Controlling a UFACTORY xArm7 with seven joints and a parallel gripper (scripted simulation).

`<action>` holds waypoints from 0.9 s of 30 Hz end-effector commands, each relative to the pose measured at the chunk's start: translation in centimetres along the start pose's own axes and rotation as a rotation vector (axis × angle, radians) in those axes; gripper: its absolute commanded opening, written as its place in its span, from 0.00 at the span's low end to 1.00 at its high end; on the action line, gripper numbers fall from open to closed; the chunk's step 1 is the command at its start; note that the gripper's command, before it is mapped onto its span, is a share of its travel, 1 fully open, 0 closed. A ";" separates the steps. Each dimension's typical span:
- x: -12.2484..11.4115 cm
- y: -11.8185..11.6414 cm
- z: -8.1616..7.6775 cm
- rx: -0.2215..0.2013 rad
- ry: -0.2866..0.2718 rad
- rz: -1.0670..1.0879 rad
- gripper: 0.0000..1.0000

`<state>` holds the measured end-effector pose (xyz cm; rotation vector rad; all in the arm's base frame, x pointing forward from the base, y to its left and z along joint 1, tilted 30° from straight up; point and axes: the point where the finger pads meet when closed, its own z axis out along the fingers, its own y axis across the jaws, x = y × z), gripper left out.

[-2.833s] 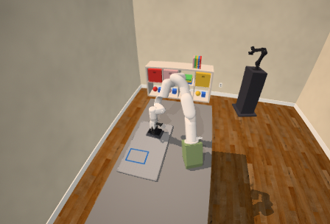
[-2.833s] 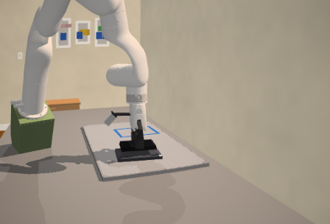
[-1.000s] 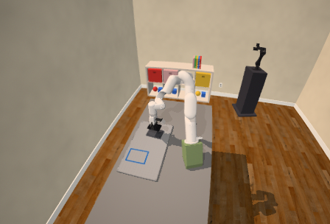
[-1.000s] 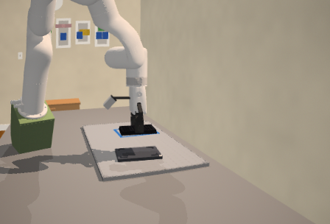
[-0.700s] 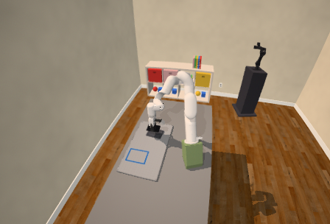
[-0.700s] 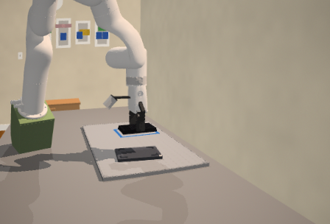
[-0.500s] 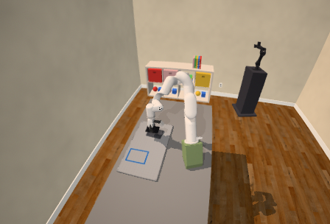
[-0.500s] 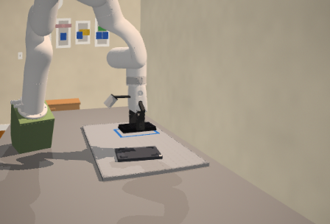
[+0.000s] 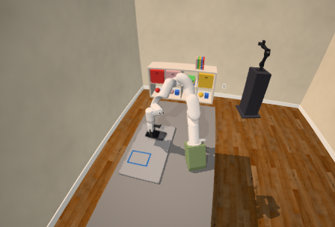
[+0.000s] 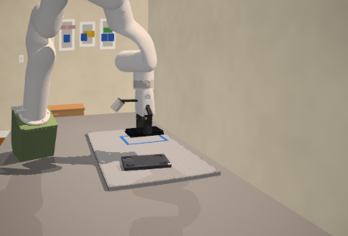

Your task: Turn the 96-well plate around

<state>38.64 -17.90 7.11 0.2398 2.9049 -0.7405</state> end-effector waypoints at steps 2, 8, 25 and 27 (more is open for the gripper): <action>-0.7 2.0 0.0 0.000 -0.004 0.000 0.00; -1.2 3.6 0.1 0.000 -0.004 0.000 0.00; -2.6 8.4 0.2 0.000 -0.004 0.000 0.00; -2.7 8.7 0.3 0.000 -0.004 0.000 0.00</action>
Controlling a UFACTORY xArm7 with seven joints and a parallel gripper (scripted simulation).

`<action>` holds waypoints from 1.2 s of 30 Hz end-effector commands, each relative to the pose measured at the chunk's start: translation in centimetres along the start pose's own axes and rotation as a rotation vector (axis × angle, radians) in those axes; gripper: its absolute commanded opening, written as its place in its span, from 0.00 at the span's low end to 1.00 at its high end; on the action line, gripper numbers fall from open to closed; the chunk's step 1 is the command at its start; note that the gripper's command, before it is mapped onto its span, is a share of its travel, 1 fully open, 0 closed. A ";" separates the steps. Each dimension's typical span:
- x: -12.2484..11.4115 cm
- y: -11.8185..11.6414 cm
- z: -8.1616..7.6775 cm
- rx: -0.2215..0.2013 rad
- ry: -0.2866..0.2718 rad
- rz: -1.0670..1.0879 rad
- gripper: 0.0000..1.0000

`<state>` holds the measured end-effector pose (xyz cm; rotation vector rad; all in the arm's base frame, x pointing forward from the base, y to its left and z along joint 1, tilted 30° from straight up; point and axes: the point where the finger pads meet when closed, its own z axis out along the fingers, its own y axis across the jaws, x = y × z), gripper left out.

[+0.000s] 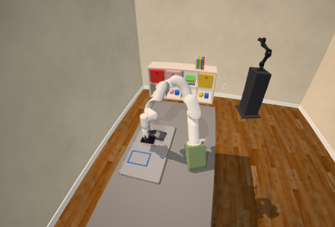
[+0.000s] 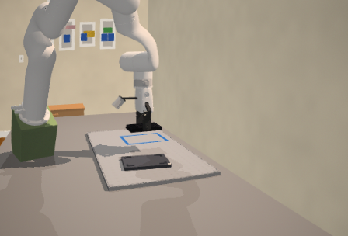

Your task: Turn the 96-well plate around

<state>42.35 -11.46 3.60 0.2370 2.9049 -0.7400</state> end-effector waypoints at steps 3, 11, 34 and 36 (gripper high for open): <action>-0.7 1.8 0.0 0.000 -0.003 0.001 0.00; -1.5 4.4 0.1 0.000 -0.003 0.001 0.00; -3.3 10.5 0.3 -0.001 -0.003 0.001 0.00; -3.5 11.1 0.3 -0.001 -0.003 0.001 0.00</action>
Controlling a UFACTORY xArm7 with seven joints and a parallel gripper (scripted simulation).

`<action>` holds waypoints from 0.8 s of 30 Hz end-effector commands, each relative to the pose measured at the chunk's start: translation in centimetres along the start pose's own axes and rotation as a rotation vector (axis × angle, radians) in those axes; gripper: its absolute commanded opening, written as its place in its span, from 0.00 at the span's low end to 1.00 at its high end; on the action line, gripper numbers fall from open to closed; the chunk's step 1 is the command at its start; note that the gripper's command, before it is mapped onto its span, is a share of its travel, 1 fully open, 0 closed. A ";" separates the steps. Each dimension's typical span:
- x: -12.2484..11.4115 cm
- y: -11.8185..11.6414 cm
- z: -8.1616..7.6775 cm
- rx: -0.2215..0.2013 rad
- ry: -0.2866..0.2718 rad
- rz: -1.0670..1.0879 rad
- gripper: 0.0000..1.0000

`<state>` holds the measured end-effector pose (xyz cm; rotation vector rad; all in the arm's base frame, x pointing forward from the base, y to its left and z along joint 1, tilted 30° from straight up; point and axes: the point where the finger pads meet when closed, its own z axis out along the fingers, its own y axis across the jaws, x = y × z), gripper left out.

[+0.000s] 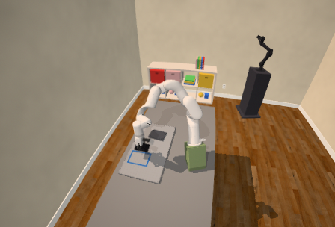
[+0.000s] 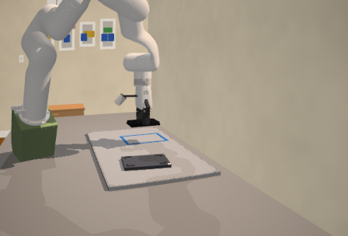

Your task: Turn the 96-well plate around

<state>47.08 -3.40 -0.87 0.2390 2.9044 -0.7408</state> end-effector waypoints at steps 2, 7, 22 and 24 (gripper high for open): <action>-0.7 1.8 -0.1 -0.001 -0.003 0.000 0.00; -1.2 3.4 0.0 -0.001 -0.003 0.000 0.00; -2.1 6.6 0.1 -0.002 -0.003 0.000 0.00; -2.1 6.6 0.1 -0.002 -0.003 0.000 0.00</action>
